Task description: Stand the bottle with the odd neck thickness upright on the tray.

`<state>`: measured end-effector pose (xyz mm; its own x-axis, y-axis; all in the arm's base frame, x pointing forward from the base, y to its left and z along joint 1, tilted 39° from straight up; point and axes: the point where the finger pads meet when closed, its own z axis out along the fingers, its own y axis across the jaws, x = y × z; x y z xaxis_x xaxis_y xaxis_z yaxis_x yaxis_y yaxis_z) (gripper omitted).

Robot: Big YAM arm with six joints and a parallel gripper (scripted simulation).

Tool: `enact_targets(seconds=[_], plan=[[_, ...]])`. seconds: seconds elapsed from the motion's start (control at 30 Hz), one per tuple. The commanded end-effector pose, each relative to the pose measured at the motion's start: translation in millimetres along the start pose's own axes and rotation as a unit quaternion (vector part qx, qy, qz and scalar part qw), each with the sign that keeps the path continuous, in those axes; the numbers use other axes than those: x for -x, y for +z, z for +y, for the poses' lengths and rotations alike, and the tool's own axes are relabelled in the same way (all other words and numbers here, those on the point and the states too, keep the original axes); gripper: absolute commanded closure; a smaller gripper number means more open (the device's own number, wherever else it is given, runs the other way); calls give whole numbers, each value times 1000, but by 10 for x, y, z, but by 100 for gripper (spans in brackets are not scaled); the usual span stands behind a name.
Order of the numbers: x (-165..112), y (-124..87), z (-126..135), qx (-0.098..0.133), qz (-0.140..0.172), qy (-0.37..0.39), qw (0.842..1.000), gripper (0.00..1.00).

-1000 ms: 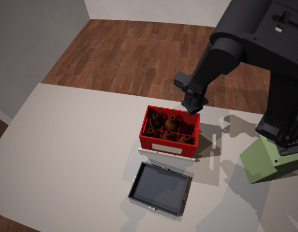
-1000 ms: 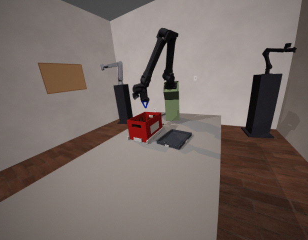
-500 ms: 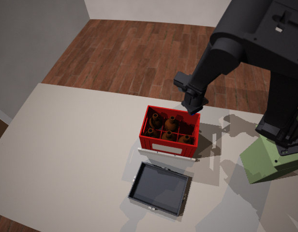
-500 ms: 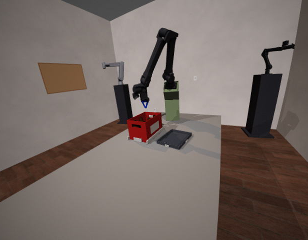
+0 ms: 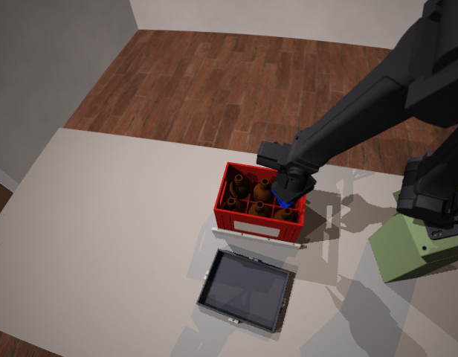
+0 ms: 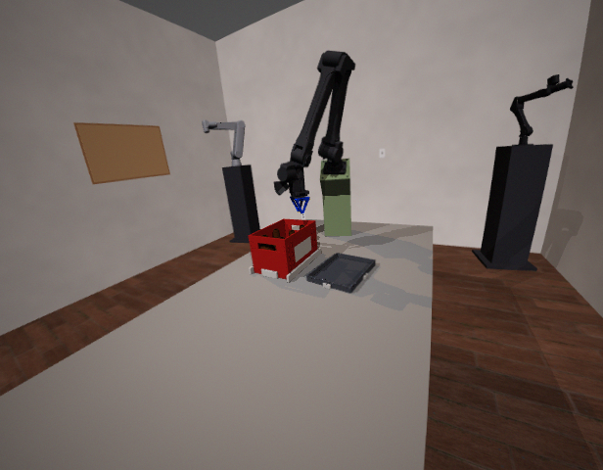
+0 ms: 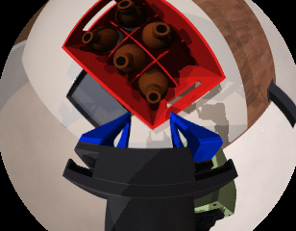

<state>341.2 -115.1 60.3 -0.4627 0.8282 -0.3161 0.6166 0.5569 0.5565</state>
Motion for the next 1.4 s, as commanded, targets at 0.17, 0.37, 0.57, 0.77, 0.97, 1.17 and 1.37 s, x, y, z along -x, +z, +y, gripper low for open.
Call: enact_targets(seconds=[0.17, 0.37, 0.57, 0.77, 0.97, 1.17, 1.37], plan=[[-53, 29, -52, -4, 4, 27, 1000, 39], [-53, 29, -52, -4, 4, 27, 1000, 39], [-53, 29, -52, -4, 4, 27, 1000, 39], [-53, 29, -52, -4, 4, 27, 1000, 39], [-53, 29, -52, -4, 4, 27, 1000, 39], [-61, 52, -55, -4, 6, 26, 1000, 39], [-62, 81, -57, -5, 7, 26, 1000, 39]])
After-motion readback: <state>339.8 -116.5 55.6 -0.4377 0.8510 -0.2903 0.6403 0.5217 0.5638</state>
